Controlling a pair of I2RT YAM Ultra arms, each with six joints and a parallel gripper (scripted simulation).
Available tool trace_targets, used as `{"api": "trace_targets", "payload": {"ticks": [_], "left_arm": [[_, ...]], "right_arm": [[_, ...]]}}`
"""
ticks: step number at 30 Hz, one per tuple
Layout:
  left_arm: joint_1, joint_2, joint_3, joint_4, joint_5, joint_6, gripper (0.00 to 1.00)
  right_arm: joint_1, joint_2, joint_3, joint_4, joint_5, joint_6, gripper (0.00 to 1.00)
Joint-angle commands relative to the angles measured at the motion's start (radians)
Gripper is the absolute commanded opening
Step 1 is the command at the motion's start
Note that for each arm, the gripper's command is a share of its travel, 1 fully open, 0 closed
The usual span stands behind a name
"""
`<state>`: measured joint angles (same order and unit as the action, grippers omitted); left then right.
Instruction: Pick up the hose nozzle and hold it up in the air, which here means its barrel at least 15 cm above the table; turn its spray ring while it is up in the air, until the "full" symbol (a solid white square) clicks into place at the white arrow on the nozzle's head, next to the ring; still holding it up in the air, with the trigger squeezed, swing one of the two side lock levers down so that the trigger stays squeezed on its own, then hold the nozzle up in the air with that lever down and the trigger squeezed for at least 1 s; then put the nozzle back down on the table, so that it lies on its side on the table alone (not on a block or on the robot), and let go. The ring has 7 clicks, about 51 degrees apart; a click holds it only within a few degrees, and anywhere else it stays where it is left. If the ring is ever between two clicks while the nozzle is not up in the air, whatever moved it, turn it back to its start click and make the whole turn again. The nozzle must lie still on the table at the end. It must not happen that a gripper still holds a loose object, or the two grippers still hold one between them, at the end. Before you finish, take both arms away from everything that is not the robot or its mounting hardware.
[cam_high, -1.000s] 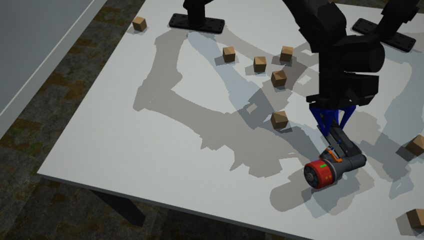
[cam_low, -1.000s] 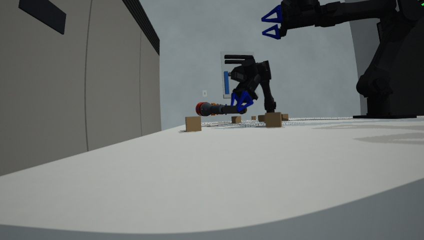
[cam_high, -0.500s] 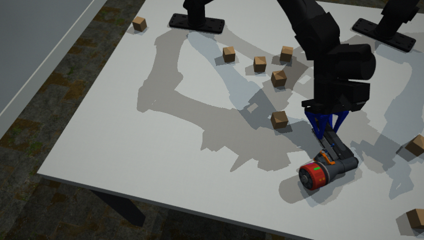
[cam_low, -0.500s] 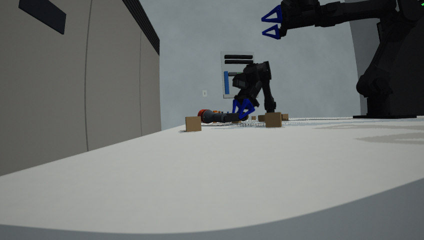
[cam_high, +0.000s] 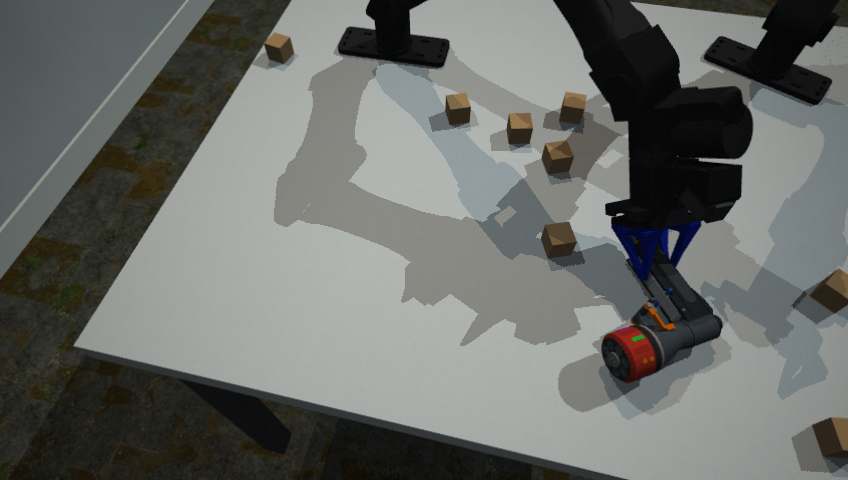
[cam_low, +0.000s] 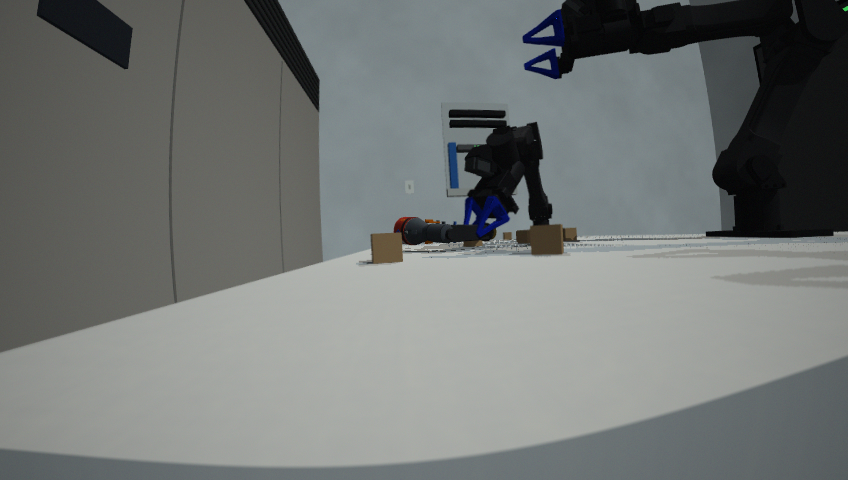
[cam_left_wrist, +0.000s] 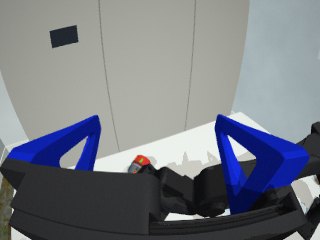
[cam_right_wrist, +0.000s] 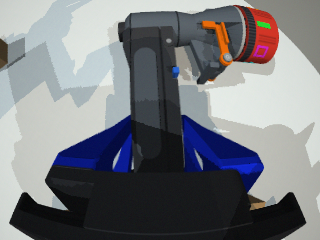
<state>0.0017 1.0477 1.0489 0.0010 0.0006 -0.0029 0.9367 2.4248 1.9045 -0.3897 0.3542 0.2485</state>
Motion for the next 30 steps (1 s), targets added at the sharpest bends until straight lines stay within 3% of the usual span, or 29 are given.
{"api": "trace_targets", "payload": {"ticks": [1, 18, 19, 26, 27, 30], "left_arm": [[-0.008, -0.027, 0.03, 0.001, -0.004, 0.004, 1.0], [-0.008, -0.027, 0.03, 0.001, -0.004, 0.004, 1.0], [-0.008, -0.027, 0.03, 0.001, -0.004, 0.004, 1.0], [-0.008, -0.027, 0.03, 0.001, -0.004, 0.004, 1.0], [-0.008, -0.027, 0.03, 0.001, -0.004, 0.004, 1.0], [-0.008, -0.027, 0.03, 0.001, -0.004, 0.004, 1.0]], "right_arm": [[-0.007, -0.052, 0.024, 0.083, 0.033, -0.012, 0.36], [-0.002, -0.034, 0.017, 0.08, 0.032, -0.013, 0.36], [-0.006, -0.049, 0.055, 0.068, 0.031, 0.0, 0.51], [-0.001, -0.043, 0.055, 0.066, 0.03, 0.001, 0.51], [-0.001, -0.045, 0.058, 0.067, 0.03, 0.001, 0.64], [-0.001, -0.04, 0.057, 0.065, 0.03, -0.004, 0.64]]}}
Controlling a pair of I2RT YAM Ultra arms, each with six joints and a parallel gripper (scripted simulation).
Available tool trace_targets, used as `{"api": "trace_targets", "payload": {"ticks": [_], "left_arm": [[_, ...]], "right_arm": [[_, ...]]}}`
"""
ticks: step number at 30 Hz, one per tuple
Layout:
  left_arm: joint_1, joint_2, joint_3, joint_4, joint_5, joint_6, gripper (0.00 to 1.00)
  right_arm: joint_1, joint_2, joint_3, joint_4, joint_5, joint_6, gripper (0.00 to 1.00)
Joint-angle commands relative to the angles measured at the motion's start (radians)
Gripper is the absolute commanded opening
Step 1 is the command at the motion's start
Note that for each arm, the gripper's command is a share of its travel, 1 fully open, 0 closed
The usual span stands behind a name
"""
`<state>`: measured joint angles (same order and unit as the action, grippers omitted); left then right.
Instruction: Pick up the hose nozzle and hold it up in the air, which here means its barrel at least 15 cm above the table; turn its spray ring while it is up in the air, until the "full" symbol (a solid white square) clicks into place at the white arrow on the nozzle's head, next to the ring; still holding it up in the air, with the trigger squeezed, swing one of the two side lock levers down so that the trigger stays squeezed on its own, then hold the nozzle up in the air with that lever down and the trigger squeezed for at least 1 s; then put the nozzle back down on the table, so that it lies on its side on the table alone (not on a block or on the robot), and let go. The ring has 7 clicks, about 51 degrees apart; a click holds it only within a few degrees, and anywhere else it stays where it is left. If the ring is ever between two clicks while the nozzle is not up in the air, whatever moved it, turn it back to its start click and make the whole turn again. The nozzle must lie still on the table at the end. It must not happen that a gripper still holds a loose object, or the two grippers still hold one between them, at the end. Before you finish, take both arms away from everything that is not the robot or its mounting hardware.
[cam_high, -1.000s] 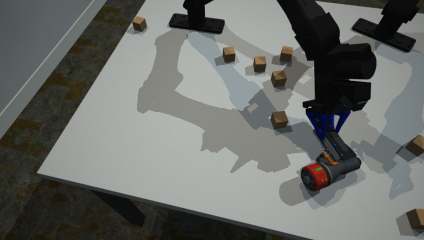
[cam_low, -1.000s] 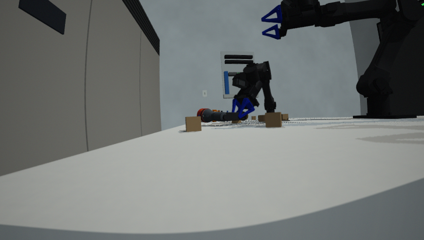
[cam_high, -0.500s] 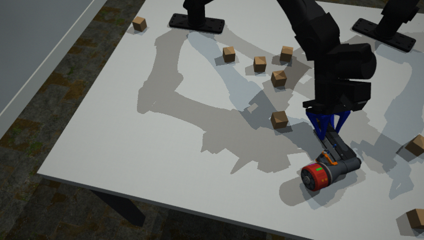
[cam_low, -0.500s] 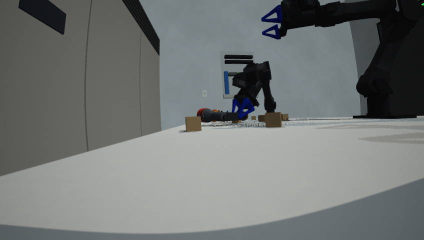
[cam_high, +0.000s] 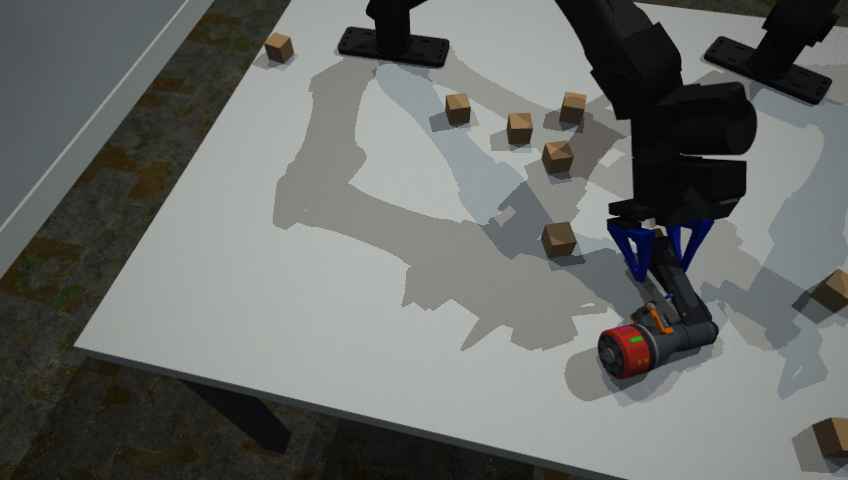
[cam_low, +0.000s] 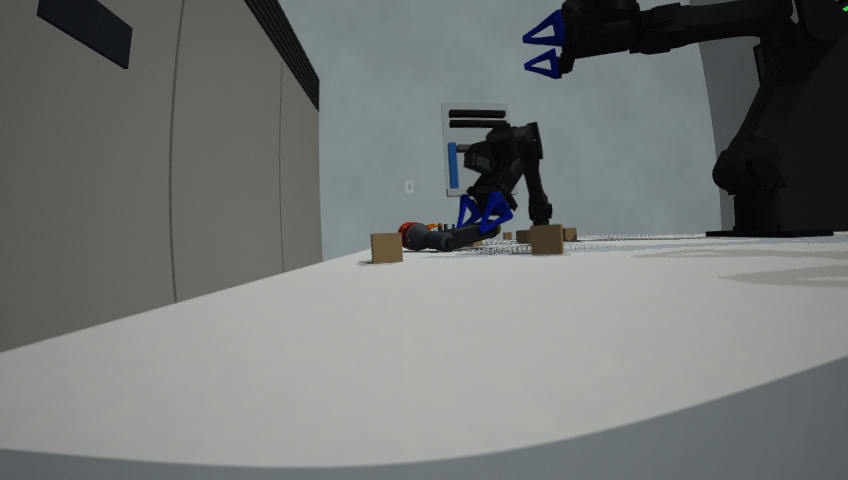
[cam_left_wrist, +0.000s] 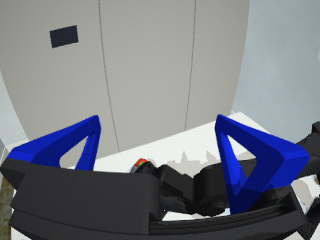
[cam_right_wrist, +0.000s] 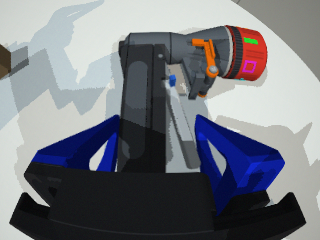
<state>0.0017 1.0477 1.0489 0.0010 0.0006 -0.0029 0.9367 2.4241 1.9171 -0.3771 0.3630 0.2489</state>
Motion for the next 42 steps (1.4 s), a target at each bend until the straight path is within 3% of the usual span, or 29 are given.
{"api": "trace_targets", "payload": {"ticks": [1, 6, 7, 39, 42], "left_arm": [[-0.008, -0.027, 0.03, 0.001, -0.004, 0.004, 1.0], [-0.008, -0.027, 0.03, 0.001, -0.004, 0.004, 1.0], [-0.008, -0.027, 0.03, 0.001, -0.004, 0.004, 1.0], [-0.008, -0.027, 0.03, 0.001, -0.004, 0.004, 1.0], [-0.008, -0.027, 0.03, 0.001, -0.004, 0.004, 1.0]], "right_arm": [[-0.001, -0.039, 0.046, 0.052, 0.022, -0.005, 0.64], [-0.001, -0.037, 0.053, 0.052, 0.022, -0.005, 0.64], [-0.001, -0.037, 0.053, 0.052, 0.022, -0.005, 0.76], [-0.001, -0.04, 0.084, -0.006, 0.021, -0.004, 0.76], [-0.003, -0.064, 0.123, -0.093, 0.02, -0.006, 0.76]]}}
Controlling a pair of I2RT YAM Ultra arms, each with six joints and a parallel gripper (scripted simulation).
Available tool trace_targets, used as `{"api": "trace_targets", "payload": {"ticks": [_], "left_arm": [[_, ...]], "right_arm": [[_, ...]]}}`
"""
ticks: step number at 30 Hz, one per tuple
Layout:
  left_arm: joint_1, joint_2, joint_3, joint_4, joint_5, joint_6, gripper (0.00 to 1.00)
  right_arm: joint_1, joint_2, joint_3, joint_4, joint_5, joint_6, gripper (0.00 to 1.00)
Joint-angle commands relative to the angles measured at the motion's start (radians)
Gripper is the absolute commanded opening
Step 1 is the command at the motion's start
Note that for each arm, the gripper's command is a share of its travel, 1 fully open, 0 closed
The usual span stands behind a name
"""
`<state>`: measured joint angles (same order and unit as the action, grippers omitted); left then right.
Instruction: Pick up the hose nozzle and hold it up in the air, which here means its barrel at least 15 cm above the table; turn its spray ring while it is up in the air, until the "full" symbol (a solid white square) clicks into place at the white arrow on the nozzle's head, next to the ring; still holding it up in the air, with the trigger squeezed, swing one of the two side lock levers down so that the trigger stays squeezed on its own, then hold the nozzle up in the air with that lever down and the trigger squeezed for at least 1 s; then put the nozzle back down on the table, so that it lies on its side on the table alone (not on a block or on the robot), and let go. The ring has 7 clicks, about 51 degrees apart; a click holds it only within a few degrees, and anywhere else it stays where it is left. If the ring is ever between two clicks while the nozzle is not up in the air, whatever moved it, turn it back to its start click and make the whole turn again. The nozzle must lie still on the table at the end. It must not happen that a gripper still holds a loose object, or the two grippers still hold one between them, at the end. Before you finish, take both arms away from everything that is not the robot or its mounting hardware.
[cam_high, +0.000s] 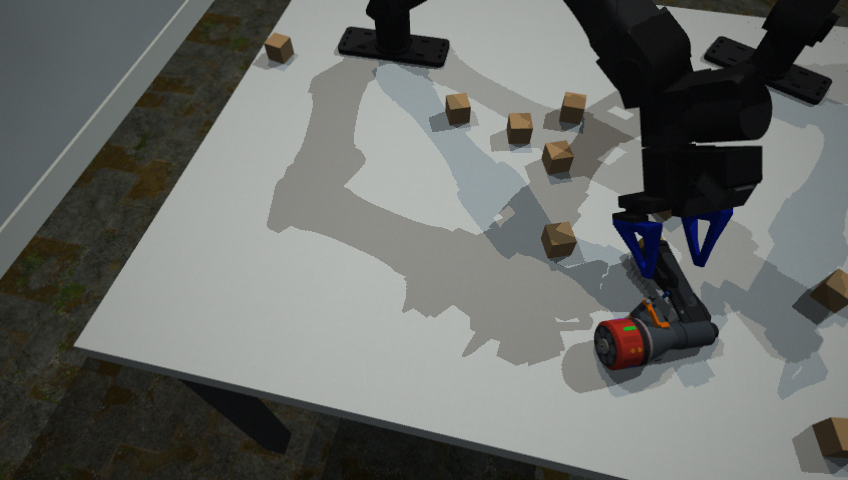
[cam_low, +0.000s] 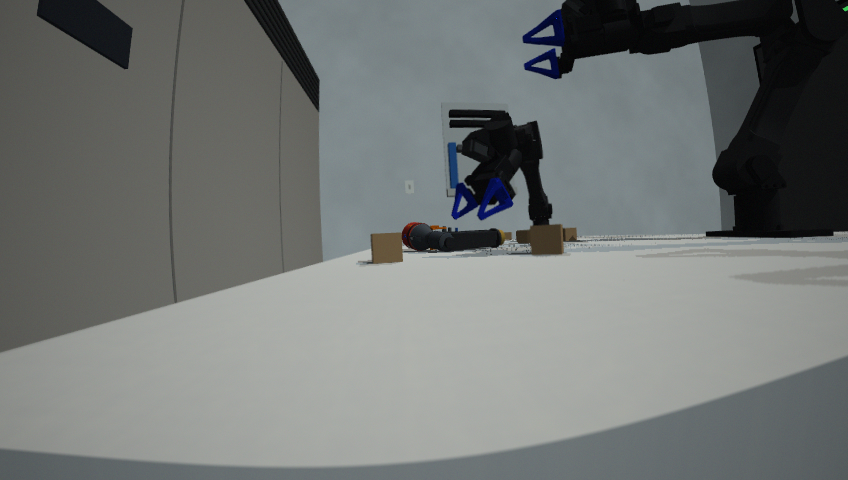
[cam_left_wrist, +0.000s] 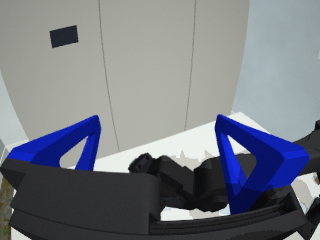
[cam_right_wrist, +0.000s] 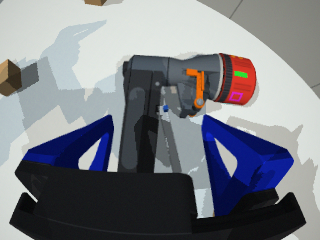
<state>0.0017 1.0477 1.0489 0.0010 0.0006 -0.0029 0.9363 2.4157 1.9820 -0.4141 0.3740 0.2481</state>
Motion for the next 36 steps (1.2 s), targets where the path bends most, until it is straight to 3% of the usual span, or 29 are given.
{"api": "trace_targets", "payload": {"ticks": [1, 10, 16, 26, 28, 31, 36], "left_arm": [[-0.008, -0.027, 0.03, 0.001, -0.004, 0.004, 1.0], [-0.008, -0.027, 0.03, 0.001, -0.004, 0.004, 1.0], [-0.008, -0.027, 0.03, 0.001, -0.004, 0.004, 1.0], [-0.008, -0.027, 0.03, 0.001, -0.004, 0.004, 1.0], [-0.008, -0.027, 0.03, 0.001, -0.004, 0.004, 1.0], [-0.008, -0.027, 0.03, 0.001, -0.004, 0.004, 1.0], [-0.008, -0.027, 0.03, 0.001, -0.004, 0.004, 1.0]], "right_arm": [[-0.002, -0.055, 0.07, -0.07, 0.009, -0.005, 0.76], [0.011, -0.076, 0.151, -0.158, 0.009, 0.003, 0.76], [0.013, -0.078, 0.079, -0.074, 0.011, 0.006, 0.76], [0.01, -0.087, 0.134, -0.108, 0.01, 0.004, 0.76], [-0.03, -0.098, 0.072, -0.079, 0.012, -0.009, 0.76], [-0.035, -0.113, 0.095, -0.067, 0.005, -0.012, 0.76], [-0.071, -0.165, 0.024, -0.047, -0.032, -0.029, 0.76]]}}
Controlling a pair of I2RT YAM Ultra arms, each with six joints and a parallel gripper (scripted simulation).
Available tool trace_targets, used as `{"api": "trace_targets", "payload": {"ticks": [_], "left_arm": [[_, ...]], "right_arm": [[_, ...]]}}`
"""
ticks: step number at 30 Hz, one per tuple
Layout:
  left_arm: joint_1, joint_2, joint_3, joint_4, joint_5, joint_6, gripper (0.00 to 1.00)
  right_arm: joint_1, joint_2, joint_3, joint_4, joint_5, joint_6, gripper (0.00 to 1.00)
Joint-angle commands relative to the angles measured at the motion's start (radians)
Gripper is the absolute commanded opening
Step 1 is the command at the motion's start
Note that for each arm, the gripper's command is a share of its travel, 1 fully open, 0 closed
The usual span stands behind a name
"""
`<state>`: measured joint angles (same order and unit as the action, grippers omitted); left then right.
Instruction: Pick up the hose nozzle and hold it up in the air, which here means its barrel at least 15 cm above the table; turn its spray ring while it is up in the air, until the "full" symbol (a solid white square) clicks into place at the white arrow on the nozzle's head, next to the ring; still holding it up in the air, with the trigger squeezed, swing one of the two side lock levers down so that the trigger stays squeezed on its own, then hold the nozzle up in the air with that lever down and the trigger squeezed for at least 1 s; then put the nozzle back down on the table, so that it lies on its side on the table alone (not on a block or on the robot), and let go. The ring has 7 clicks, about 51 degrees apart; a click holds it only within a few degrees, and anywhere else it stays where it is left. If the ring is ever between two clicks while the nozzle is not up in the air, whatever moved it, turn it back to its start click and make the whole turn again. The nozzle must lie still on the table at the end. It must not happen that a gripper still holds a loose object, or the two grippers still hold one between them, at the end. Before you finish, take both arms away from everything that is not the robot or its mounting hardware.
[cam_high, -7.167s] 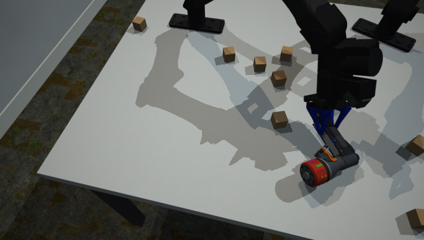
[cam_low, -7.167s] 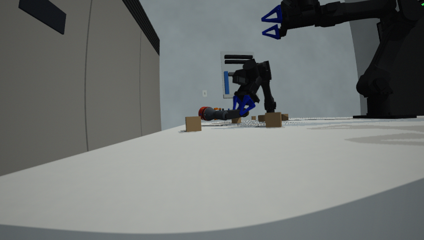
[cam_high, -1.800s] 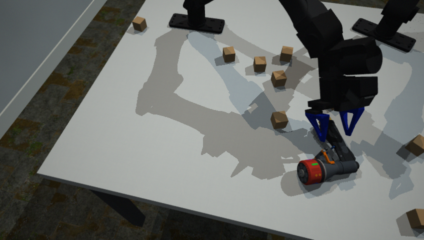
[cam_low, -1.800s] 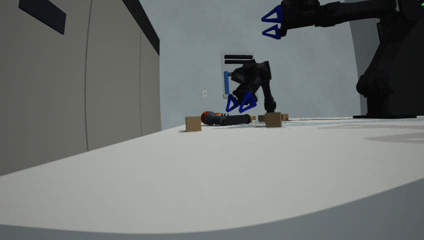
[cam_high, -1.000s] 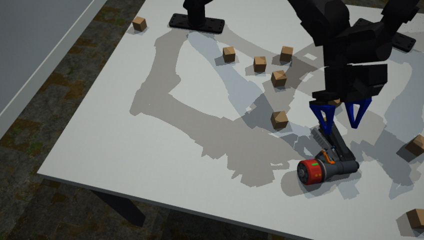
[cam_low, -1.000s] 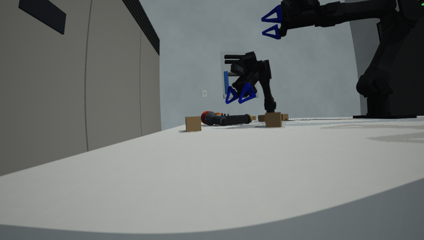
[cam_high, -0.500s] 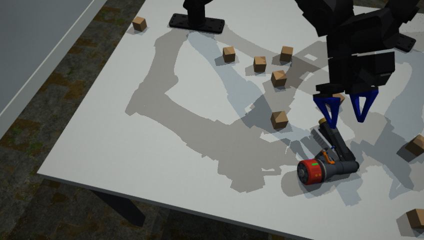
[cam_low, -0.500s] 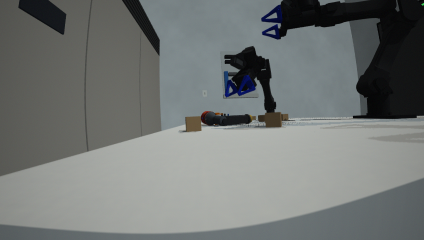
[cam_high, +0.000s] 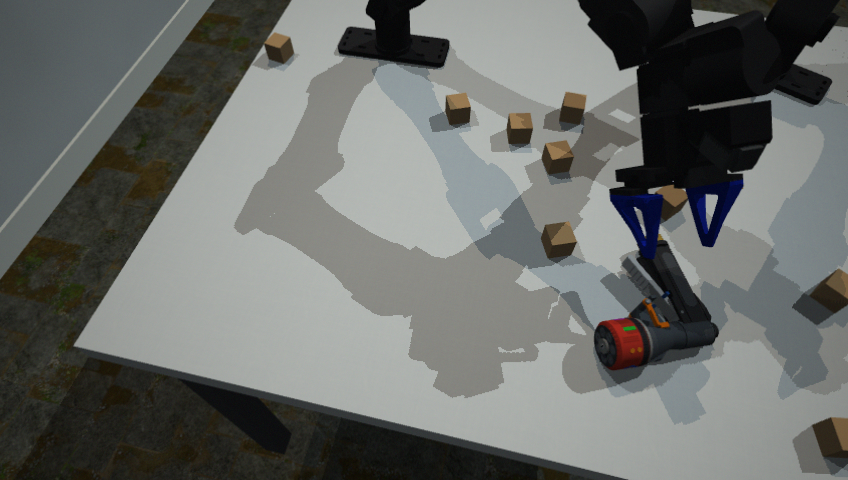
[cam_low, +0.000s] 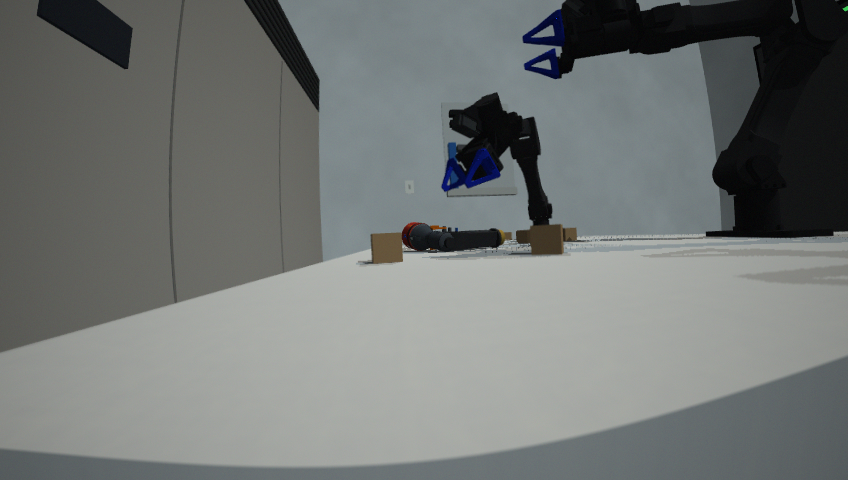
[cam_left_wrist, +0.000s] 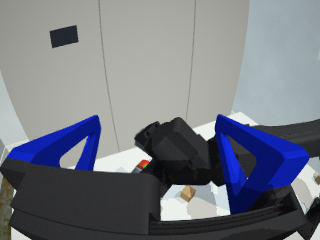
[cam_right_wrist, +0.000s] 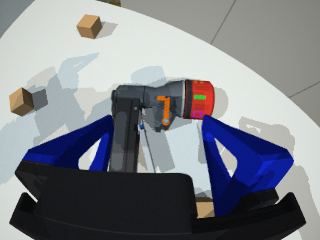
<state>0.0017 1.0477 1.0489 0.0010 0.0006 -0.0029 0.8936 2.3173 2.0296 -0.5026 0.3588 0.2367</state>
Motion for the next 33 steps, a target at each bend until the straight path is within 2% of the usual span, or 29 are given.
{"api": "trace_targets", "payload": {"ticks": [1, 33], "left_arm": [[-0.008, -0.027, 0.03, 0.001, -0.004, 0.004, 1.0], [-0.008, -0.027, 0.03, 0.001, -0.004, 0.004, 1.0]], "right_arm": [[-0.035, -0.078, -0.036, 0.045, -0.022, -0.02, 0.76], [-0.331, -0.495, -0.354, 0.217, -0.138, -0.098, 0.76]]}}
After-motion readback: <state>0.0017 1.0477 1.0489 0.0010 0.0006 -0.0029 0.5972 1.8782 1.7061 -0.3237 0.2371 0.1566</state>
